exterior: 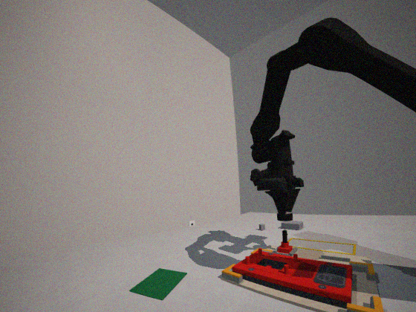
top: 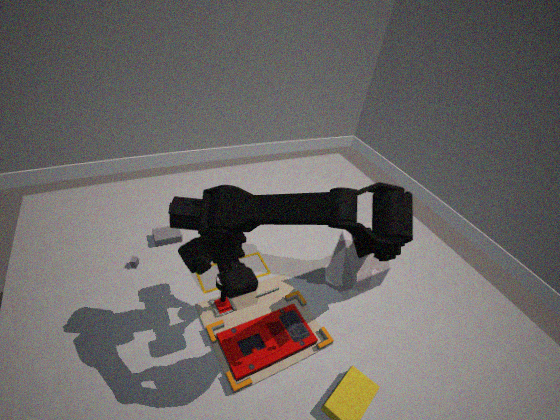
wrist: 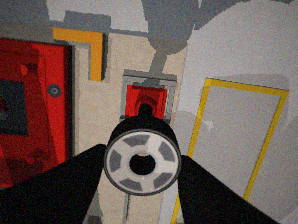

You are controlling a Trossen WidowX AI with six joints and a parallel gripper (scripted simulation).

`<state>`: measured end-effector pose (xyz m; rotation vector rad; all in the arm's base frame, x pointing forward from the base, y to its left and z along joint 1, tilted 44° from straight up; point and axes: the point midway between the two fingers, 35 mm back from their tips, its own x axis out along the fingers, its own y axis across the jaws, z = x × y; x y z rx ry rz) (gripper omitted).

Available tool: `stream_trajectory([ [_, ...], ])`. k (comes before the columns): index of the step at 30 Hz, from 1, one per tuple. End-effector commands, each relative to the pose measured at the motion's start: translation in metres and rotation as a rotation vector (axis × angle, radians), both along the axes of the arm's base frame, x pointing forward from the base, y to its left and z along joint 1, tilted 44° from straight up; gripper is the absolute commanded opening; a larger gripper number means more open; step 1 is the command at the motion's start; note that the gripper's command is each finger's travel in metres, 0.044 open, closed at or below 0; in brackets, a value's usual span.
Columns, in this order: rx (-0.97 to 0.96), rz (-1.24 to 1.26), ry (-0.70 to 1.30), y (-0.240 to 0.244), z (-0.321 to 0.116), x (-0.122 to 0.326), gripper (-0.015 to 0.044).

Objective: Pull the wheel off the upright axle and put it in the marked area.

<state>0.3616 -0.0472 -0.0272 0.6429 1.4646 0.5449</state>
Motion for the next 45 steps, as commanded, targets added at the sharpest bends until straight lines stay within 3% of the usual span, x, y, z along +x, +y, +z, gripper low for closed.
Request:
stream_trajectory([
  [1, -0.005, 0.002, -0.008, -0.008, 0.008, -0.001, 0.0000],
  [22, -0.011, 0.002, -0.006, -0.075, -0.059, -0.065, 0.0000],
  [34, -0.010, 0.002, -0.006, -0.057, -0.079, -0.063, 0.0000],
  [45, -0.007, 0.002, -0.007, -0.006, -0.132, -0.060, 0.0000],
])
